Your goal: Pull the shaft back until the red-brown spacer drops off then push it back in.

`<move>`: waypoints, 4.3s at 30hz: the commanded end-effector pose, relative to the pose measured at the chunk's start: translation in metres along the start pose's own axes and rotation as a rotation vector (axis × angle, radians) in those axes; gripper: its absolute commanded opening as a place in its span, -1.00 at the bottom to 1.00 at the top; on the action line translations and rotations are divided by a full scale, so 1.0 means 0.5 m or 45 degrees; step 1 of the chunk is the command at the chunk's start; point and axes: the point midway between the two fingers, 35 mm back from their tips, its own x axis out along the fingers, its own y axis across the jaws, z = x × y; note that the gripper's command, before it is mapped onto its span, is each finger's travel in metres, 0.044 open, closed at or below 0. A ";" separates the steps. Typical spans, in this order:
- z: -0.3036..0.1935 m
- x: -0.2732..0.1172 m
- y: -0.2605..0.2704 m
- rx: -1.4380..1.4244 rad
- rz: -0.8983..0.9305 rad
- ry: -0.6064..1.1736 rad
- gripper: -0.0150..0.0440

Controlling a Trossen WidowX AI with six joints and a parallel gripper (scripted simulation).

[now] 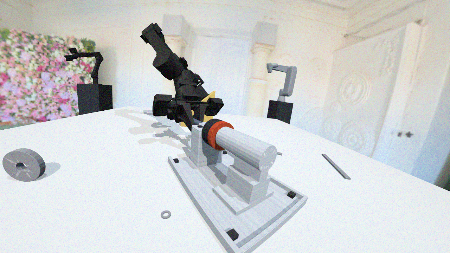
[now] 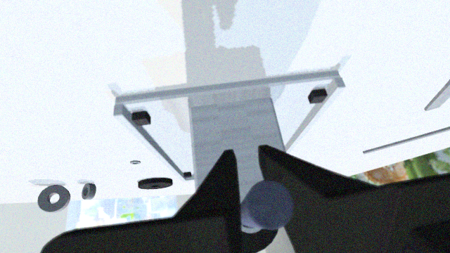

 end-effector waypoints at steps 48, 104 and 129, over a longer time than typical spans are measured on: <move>0.009 -0.009 -0.001 -0.006 -0.001 -0.001 -0.49; 0.018 -0.018 -0.001 -0.006 -0.001 -0.001 -0.49; 0.022 -0.022 -0.001 -0.006 -0.001 -0.001 -0.49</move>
